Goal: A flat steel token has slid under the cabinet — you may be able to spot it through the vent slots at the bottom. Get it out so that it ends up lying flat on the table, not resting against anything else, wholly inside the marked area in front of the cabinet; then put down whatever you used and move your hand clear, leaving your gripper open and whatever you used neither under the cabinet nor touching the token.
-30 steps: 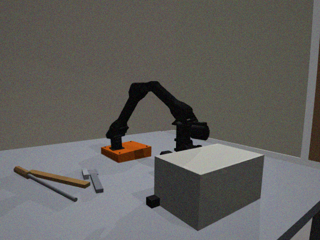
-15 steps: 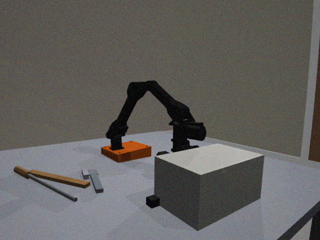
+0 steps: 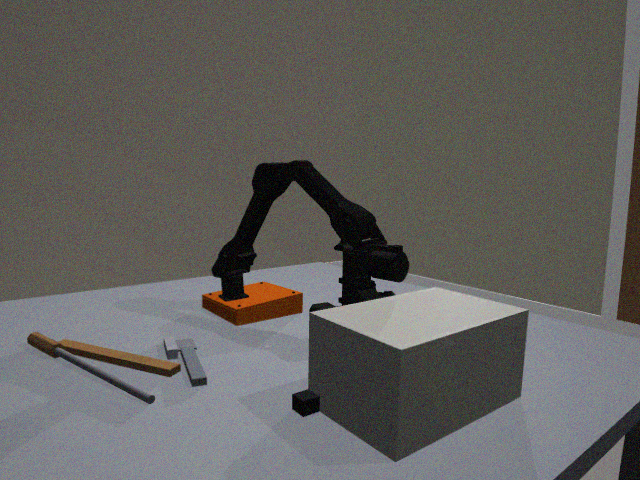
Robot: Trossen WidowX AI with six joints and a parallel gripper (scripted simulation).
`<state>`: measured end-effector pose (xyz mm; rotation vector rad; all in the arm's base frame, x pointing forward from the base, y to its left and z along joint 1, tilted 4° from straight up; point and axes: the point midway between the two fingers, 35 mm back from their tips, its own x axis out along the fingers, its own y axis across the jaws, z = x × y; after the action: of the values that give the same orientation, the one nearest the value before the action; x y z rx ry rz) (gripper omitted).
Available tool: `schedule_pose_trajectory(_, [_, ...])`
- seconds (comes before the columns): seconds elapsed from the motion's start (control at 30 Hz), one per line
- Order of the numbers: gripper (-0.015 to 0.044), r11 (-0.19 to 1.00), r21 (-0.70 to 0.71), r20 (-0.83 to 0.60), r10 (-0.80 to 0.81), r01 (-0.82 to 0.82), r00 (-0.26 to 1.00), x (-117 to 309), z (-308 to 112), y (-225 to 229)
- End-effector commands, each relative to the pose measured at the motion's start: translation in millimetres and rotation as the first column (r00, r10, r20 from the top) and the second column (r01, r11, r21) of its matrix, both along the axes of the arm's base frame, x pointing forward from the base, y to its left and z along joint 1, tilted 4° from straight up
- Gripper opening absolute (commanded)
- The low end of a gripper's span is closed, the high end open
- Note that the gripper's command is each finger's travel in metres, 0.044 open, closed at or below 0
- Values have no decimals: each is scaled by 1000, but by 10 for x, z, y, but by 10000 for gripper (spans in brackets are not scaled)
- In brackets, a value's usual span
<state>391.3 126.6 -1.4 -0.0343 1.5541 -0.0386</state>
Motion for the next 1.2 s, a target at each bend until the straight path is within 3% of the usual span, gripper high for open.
schedule_pose_trajectory(0.0, [0,1000,-8,-2,-4,4,1000,-44,-10,-17])
schedule_pose_trajectory(1.17, [0,1000,-8,-5,-4,4,1000,-375,-23,0])
